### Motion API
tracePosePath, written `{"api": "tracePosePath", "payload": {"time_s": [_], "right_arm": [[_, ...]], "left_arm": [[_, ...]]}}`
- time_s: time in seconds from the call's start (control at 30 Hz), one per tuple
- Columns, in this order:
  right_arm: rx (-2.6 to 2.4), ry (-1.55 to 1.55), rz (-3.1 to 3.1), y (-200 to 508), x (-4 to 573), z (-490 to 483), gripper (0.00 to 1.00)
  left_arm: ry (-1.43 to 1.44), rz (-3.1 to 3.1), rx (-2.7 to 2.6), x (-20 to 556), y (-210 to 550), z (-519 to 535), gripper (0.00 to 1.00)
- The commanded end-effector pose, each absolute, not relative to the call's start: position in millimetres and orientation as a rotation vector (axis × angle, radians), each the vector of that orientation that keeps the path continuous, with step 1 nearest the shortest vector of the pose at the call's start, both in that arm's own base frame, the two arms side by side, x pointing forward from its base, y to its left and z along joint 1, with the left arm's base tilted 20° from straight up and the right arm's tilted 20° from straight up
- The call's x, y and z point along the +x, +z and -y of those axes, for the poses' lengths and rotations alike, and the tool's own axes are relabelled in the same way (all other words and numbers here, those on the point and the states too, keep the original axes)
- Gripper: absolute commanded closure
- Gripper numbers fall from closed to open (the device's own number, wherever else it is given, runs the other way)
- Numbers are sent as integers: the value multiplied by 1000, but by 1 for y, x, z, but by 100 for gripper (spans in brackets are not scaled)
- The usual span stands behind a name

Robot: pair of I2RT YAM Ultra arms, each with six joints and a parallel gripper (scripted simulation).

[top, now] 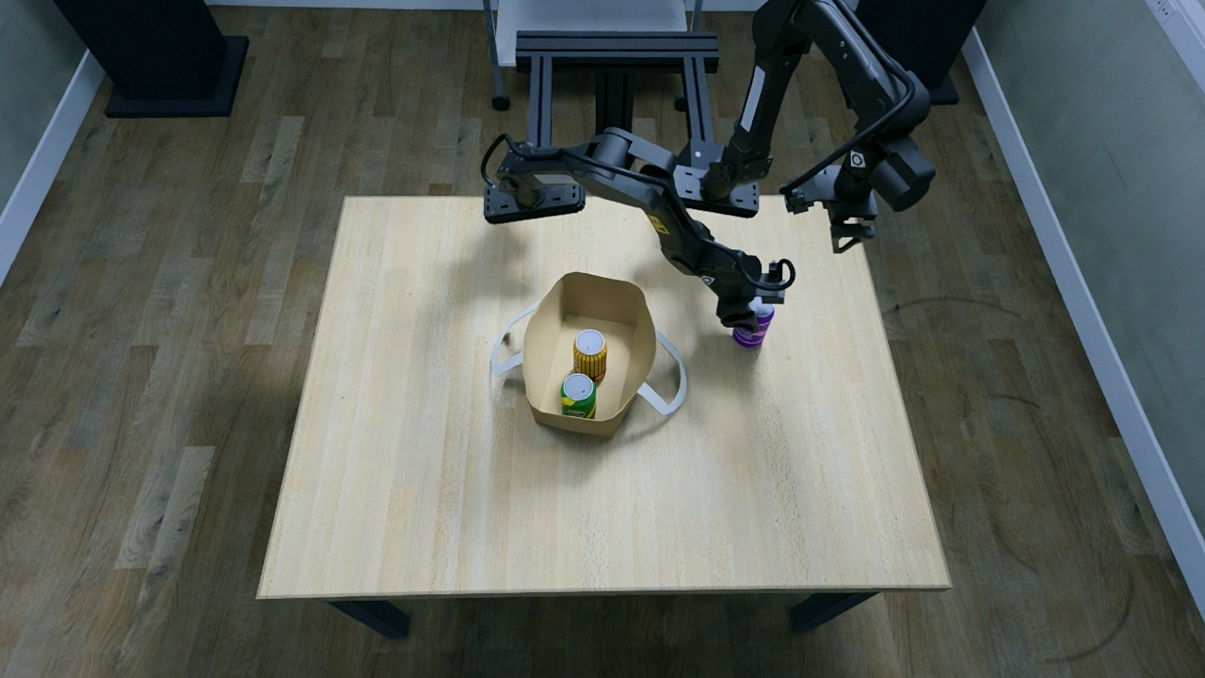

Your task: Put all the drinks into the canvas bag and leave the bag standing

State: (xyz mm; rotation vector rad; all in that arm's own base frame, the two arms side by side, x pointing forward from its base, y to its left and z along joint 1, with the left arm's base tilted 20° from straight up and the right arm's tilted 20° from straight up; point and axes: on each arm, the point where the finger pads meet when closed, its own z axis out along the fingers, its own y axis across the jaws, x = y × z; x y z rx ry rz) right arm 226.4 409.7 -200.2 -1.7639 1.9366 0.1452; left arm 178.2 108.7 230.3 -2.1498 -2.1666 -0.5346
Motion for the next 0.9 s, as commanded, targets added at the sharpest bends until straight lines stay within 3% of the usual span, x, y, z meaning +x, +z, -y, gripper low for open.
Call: {"api": "tracePosePath", "payload": {"time_s": [0.0, 0.43, 0.87], "right_arm": [[-1727, 199, -1867, -174, 232, -438, 30], [-1776, 163, -1917, -179, 216, -420, 30], [-1721, 222, -1846, -130, 217, -454, 30]], "left_arm": [[-592, 2170, -2175, 180, 244, -105, 0], [-592, 2170, -2175, 180, 244, -105, 0], [-592, 2170, -2175, 180, 244, -105, 0]]}}
